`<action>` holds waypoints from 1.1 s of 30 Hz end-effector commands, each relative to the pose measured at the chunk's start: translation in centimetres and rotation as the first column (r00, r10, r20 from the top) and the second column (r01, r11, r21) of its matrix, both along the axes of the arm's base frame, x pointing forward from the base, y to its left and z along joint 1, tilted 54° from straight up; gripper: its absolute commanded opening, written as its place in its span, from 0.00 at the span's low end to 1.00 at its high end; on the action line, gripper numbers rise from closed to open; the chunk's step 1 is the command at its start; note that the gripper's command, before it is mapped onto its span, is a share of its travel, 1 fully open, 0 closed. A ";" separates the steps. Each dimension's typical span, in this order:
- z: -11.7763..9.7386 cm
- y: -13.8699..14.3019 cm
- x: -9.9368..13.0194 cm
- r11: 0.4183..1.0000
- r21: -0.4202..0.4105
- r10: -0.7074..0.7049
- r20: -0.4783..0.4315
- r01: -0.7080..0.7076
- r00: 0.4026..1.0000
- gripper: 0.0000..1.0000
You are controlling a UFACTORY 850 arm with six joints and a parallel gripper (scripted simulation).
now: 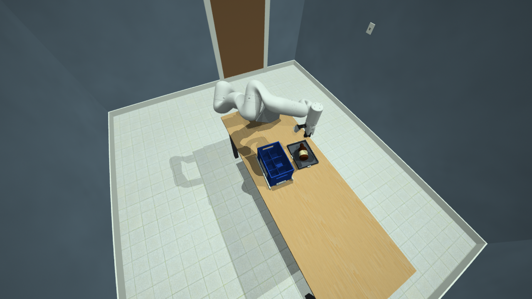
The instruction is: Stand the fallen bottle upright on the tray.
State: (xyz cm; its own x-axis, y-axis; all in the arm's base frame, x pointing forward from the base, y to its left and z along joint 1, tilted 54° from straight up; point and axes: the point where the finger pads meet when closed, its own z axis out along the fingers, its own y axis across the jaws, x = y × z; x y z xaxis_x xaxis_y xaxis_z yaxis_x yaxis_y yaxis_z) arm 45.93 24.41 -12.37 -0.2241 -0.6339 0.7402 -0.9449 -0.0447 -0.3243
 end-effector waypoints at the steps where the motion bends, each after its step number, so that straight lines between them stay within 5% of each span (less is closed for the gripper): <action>1: 0.0 0.1 0.0 0.995 0.048 -0.089 0.131 0.084 0.987 0.00; 21: 0.0 0.1 0.0 0.918 0.246 -0.392 0.448 0.311 0.803 0.00; 33: 0.0 0.1 0.1 0.807 0.430 -0.590 0.596 0.405 0.544 0.00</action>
State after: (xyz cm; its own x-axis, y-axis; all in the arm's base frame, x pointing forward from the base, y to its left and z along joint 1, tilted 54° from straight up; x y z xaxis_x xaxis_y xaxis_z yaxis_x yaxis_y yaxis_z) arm 45.95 24.43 -12.37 -0.8785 -0.4303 0.2073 -0.4135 0.4678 -0.7812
